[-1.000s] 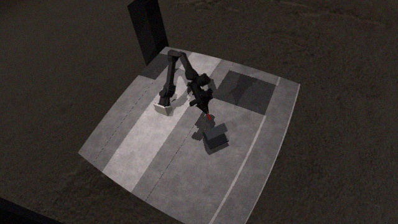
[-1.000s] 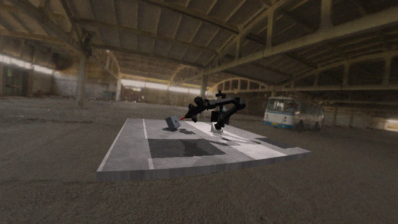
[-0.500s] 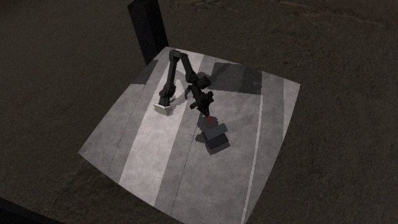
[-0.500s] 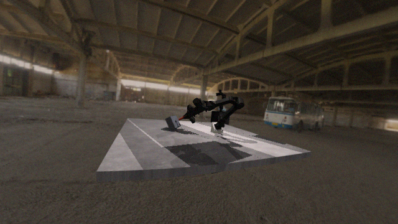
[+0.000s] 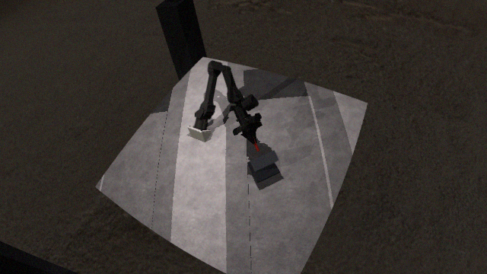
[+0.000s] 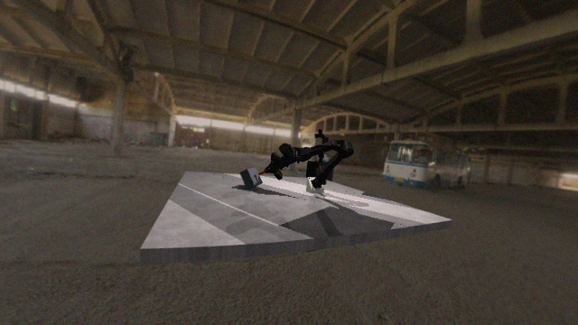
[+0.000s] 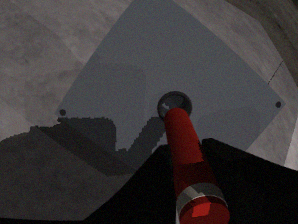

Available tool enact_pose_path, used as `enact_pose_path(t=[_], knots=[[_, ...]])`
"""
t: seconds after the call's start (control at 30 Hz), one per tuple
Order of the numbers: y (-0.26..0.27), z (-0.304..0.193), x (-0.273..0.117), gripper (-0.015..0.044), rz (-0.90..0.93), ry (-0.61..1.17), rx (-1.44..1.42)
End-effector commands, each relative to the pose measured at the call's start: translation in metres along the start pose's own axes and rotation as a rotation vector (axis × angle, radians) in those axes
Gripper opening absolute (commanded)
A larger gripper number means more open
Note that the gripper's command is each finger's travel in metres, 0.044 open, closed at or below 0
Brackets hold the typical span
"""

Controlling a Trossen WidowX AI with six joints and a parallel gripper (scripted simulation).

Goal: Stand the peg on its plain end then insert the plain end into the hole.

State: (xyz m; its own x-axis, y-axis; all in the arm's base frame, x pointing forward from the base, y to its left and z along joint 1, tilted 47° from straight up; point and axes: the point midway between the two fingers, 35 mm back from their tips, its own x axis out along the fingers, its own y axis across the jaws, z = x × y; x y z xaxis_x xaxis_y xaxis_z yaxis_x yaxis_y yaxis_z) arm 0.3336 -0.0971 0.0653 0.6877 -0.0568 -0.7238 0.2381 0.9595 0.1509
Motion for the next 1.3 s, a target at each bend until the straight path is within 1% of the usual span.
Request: enact_pose_path(t=[0.0, 0.47, 0.6, 1.27], knots=[[-0.001, -0.001, 0.007, 0.0000, -0.005, 0.006, 0.003], [-0.001, -0.002, 0.022, 0.0000, -0.005, 0.005, 0.003], [0.000, -0.001, 0.017, 0.0000, 0.000, 0.000, -0.002], [-0.001, -0.003, 0.022, 0.0000, 0.000, 0.000, -0.002]])
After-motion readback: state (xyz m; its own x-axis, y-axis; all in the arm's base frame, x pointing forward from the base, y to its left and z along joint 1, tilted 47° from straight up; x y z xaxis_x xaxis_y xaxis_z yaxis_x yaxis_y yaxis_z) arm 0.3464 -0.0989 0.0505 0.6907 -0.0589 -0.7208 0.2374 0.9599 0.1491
